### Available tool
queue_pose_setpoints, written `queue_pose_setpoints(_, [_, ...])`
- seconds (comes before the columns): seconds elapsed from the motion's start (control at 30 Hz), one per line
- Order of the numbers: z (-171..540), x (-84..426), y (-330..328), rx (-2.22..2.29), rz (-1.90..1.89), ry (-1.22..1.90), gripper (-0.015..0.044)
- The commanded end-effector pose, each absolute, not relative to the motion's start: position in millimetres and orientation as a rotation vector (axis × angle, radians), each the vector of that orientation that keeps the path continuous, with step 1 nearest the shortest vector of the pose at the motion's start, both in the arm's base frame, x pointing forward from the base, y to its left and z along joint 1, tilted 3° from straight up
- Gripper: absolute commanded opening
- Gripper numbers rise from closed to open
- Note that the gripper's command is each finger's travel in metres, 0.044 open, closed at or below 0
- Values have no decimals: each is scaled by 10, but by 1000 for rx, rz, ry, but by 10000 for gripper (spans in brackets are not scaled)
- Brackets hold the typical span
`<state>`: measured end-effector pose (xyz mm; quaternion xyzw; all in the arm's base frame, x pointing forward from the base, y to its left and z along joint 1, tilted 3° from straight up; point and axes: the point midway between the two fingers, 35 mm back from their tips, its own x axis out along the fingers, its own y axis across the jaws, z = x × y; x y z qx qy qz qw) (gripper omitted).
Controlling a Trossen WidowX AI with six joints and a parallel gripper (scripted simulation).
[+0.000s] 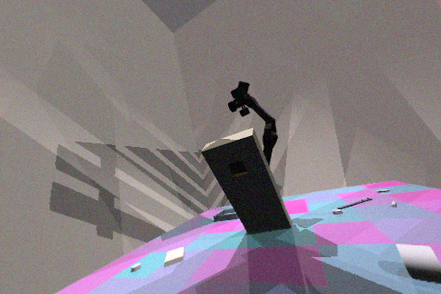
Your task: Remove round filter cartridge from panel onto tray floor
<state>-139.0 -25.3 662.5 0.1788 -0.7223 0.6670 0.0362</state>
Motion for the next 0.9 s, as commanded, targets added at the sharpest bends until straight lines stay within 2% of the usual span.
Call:
queue_pose_setpoints(0.0, [6621,-1389,-277,563,2063,-2213,374])
queue_pose_setpoints(0.17, [6475,-1264,-893,907,2458,-2059,243])
queue_pose_setpoints(0.33, [6239,-903,-1513,1239,2950,-1825,111])
queue_pose_setpoints(0.6, [5793,-105,-2094,1470,3726,-1393,107])
queue_pose_setpoints(0.87, [5353,692,-2240,1276,4417,-999,107])
